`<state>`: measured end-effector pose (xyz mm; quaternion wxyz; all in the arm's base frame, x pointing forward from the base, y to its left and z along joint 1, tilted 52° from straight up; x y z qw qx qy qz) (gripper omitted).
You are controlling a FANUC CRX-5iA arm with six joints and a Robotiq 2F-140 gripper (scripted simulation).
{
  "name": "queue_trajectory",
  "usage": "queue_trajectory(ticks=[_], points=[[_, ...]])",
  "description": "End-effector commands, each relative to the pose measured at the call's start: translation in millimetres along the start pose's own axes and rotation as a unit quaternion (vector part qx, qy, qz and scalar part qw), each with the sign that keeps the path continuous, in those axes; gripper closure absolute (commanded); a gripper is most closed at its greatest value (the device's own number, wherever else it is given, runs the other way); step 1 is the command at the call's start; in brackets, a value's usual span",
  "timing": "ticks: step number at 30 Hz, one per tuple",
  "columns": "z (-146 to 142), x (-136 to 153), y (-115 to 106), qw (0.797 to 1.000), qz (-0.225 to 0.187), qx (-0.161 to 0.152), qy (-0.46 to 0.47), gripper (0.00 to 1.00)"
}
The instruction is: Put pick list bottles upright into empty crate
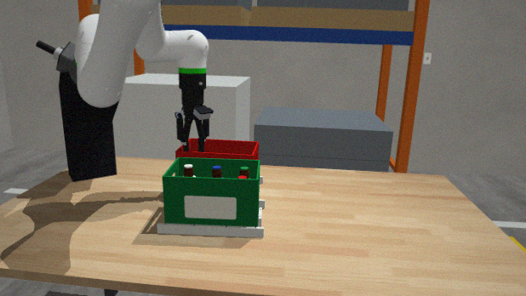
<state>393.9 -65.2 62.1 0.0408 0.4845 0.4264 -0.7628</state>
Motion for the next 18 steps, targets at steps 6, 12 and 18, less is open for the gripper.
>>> queue_trajectory(ticks=[6, 12, 18], points=[[0.0, 0.2, -0.3, 1.000, 0.001, -0.001, 0.000, 0.56], [0.0, 0.2, -0.3, 1.000, 0.001, -0.001, 0.000, 0.56], [0.0, 0.2, -2.9, 1.000, 0.001, -0.001, 0.000, 0.56]])
Point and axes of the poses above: the point where the finger pads meet when closed, its own y axis out along the fingers, its own z axis across the jaws, x = y × z, the point moved 7 cm from there along -y, back along the fingers, and after that the axes turned 4 degrees about -y, right-handed, at the moved point
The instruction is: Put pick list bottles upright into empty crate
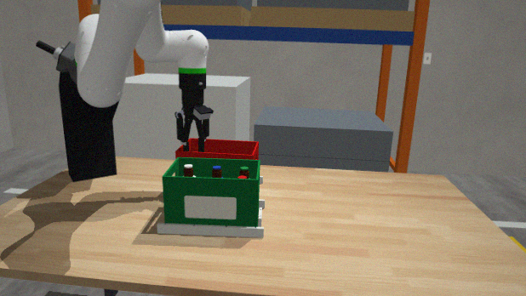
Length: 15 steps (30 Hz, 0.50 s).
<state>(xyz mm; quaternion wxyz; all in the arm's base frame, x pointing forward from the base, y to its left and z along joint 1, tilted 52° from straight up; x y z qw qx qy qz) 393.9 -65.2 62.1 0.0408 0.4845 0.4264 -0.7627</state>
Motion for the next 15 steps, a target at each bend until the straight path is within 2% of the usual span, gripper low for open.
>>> queue_trajectory(ticks=[1, 15], points=[[0.1, 0.2, -2.9, 1.000, 0.001, -0.001, 0.000, 0.56], [0.1, 0.2, -37.5, 1.000, 0.001, -0.001, 0.000, 0.56]])
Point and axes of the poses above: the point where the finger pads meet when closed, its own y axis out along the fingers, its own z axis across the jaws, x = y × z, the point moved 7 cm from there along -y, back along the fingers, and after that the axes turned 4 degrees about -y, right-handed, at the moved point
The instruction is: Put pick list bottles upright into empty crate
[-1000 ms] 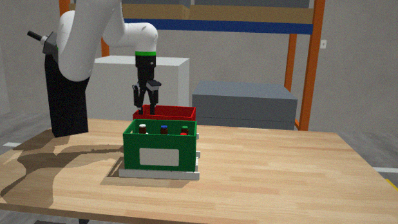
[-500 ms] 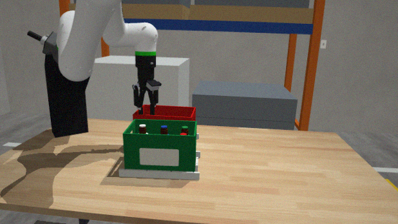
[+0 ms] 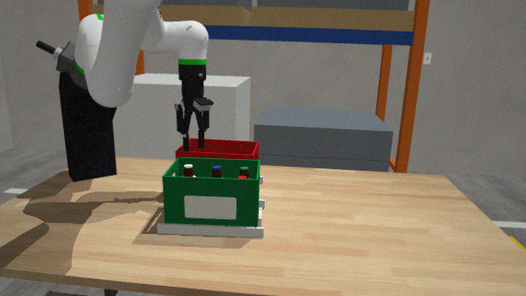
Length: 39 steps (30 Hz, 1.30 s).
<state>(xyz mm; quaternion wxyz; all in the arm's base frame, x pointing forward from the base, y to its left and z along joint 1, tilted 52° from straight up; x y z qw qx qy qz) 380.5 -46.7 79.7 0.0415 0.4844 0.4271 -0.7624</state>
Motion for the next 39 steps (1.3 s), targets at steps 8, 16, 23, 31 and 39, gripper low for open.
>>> queue_trajectory(ticks=[8, 16, 23, 31, 39], points=[[0.5, 0.2, -24.7, 1.000, 0.000, 0.000, 0.000, 0.56], [0.4, 0.2, -46.1, 1.000, 0.000, 0.000, 0.000, 0.56], [0.4, 0.2, -56.4, 1.000, 0.000, 0.000, 0.000, 0.56], [9.6, -32.0, -56.5, 1.000, 0.000, 0.000, 0.000, 0.56], [15.0, -61.5, -56.5, 1.000, 0.000, 0.000, 0.000, 0.56]])
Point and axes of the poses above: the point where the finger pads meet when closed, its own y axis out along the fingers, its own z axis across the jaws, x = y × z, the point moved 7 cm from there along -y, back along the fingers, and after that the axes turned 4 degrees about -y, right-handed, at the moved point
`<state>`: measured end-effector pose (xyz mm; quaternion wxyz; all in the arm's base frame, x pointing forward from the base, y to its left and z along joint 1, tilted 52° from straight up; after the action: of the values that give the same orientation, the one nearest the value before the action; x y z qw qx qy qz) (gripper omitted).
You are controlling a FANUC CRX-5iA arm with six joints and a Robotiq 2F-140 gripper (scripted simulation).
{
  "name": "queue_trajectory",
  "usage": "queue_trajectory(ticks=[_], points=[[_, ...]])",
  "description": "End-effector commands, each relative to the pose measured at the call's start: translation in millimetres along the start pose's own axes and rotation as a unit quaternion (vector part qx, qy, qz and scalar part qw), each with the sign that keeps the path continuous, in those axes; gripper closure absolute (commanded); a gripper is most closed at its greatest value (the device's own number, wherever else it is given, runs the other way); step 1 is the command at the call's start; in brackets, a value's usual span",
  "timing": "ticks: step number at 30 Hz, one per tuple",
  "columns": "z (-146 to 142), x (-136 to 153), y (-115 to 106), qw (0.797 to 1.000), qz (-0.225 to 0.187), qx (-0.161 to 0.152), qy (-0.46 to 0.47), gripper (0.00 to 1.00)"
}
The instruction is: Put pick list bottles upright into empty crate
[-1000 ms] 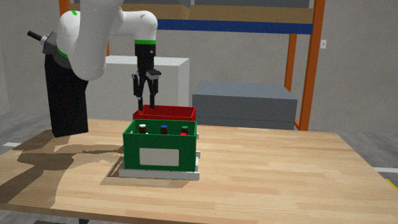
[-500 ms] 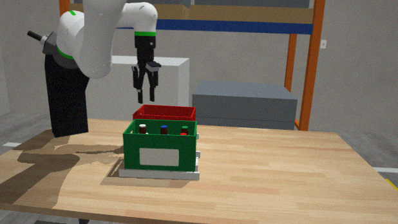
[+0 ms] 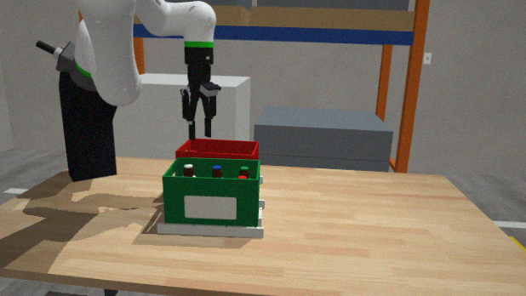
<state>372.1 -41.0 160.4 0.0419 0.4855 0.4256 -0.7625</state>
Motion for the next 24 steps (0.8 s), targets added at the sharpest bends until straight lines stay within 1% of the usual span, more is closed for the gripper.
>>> queue_trajectory(ticks=[1, 14, 16, 24], points=[[0.6, -10.4, 0.5, 1.000, -0.001, -0.001, 0.000, 0.56], [12.4, -74.3, 0.6, 1.000, -0.001, -0.001, 0.000, 0.56], [12.4, -74.3, 0.6, 1.000, -0.001, -0.001, 0.000, 0.56], [19.7, -113.7, 0.8, 1.000, -0.001, -0.001, 0.000, 0.56]])
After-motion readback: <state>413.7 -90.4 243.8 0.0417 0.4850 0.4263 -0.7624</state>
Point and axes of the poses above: the point where the finger pads meet when closed, its own y axis out along the fingers, its own z axis across the jaws, x = y × z, the point moved 7 cm from there along -y, back along the fingers, and after that the axes turned 4 degrees about -y, right-handed, at the moved point
